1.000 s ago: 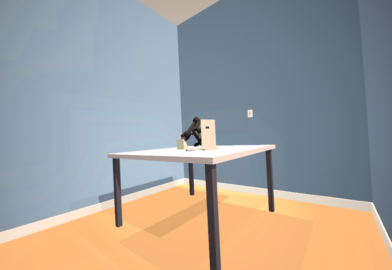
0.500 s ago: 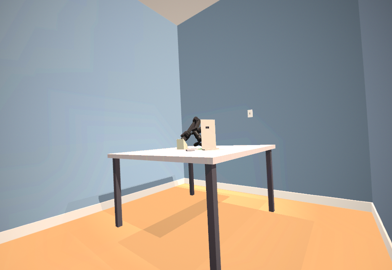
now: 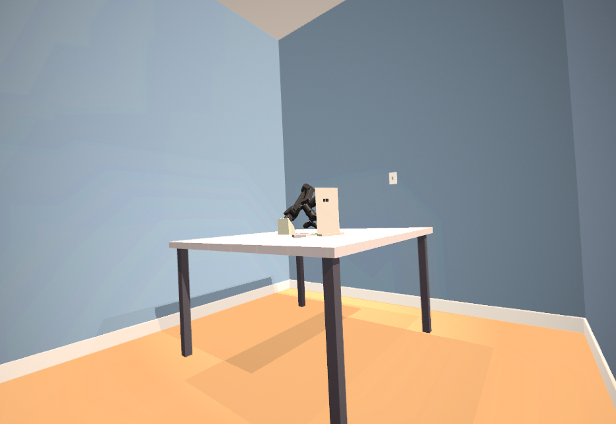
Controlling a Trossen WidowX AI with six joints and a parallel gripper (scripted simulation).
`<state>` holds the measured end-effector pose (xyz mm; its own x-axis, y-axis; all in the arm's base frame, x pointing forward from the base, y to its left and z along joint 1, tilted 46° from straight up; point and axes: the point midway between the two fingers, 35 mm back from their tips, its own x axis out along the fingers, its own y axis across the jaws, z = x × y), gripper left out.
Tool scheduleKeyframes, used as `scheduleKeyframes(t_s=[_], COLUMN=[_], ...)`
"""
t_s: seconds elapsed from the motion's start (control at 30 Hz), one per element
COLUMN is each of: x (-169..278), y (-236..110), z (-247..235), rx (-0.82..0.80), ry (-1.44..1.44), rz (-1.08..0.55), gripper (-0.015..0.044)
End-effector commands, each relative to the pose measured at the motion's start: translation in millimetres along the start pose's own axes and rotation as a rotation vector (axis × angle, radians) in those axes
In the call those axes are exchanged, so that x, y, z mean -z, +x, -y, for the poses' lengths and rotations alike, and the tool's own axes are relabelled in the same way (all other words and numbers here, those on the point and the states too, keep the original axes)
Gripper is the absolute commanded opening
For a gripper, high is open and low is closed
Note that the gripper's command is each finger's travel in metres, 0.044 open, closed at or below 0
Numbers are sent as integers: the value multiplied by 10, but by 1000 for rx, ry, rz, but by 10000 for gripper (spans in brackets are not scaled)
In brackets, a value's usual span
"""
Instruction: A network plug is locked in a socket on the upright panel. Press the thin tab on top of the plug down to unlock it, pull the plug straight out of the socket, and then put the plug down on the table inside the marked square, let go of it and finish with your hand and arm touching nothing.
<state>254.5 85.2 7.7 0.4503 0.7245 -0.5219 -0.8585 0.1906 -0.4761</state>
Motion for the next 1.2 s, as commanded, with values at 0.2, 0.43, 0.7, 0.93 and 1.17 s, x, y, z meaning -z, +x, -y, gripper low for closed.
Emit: scheduleKeyframes(t_s=[0.2, 0.43, 0.7, 0.93, 1.17], x=[-5, 14, 34, 48, 57], y=[-97, -137, -192, -244, -300], z=[8, 47, 95, 137, 177], rx=[3, 0, -3, -5, -7], ry=[-5, -6, -7, -7, -8], rz=[3, -1, -4, -7, -8], gripper=[156, 156, 156, 156, 156])
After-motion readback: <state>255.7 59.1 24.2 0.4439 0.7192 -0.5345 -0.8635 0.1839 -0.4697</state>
